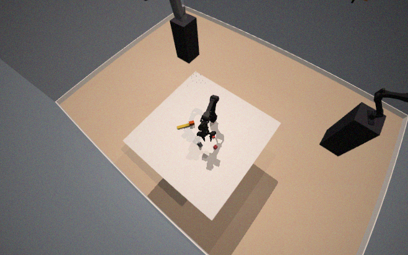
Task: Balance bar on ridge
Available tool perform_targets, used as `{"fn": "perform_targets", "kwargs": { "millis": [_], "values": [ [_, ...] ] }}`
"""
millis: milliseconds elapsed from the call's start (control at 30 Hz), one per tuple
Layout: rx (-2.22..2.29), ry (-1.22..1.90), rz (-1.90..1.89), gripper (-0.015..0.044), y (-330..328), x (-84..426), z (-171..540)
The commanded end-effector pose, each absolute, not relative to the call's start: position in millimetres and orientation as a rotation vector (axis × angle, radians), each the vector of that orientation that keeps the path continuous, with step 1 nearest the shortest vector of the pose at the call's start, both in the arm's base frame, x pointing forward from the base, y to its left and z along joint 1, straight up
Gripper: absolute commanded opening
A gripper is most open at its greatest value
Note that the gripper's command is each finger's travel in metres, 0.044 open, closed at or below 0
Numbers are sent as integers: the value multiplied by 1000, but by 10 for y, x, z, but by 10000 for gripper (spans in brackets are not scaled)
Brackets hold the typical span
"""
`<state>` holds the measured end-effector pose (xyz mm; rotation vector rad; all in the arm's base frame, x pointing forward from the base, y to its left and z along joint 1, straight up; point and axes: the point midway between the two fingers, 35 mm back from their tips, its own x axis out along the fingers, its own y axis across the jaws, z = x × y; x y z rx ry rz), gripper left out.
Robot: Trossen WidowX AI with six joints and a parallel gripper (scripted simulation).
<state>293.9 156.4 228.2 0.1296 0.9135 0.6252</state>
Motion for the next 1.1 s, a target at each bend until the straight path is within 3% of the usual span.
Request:
{"fn": "perform_targets", "kwargs": {
  "millis": [0, 1067],
  "values": [
    [133, 930, 558, 315, 1395, 3045, 2266],
    [263, 1204, -43, 315, -446, 3322, 1837]
  ]
}}
